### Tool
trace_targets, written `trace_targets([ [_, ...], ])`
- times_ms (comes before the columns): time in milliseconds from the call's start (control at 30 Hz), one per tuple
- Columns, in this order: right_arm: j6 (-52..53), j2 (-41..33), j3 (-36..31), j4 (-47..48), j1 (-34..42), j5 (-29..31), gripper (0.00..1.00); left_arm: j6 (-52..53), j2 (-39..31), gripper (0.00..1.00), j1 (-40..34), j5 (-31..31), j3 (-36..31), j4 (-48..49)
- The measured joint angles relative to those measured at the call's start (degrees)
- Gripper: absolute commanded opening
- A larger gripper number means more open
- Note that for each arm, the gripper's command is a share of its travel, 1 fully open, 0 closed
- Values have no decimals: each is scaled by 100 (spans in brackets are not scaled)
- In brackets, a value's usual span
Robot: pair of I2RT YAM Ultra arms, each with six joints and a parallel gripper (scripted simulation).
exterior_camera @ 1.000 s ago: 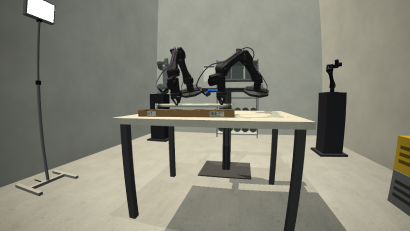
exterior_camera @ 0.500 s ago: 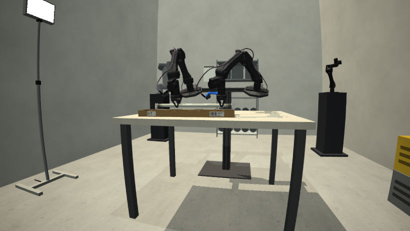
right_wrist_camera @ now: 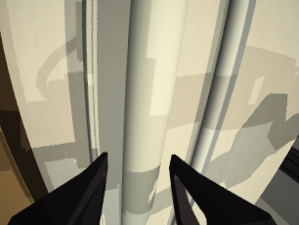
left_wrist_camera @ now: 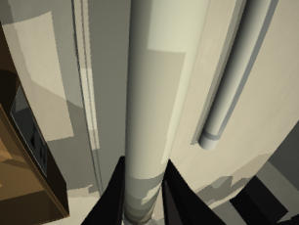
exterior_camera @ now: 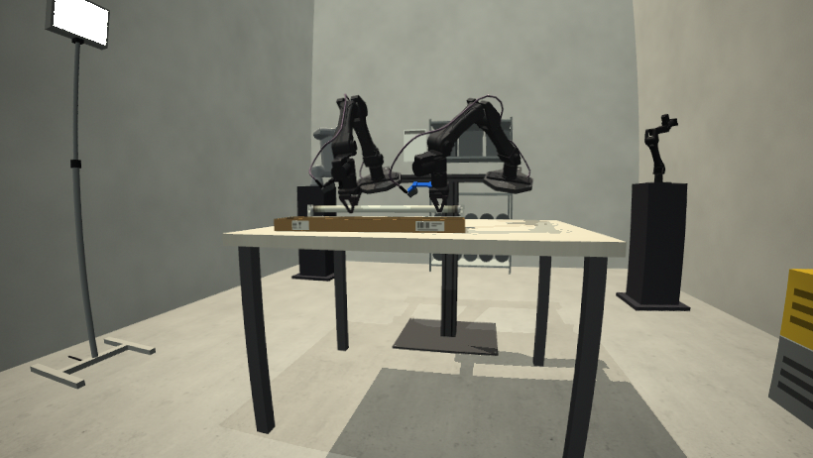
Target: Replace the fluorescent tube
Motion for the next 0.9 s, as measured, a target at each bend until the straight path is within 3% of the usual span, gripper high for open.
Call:
trace_targets([
  [900,-4,-55,-87,72,2,-4,11,-9,-50,11,-11,-33,-92,83],
])
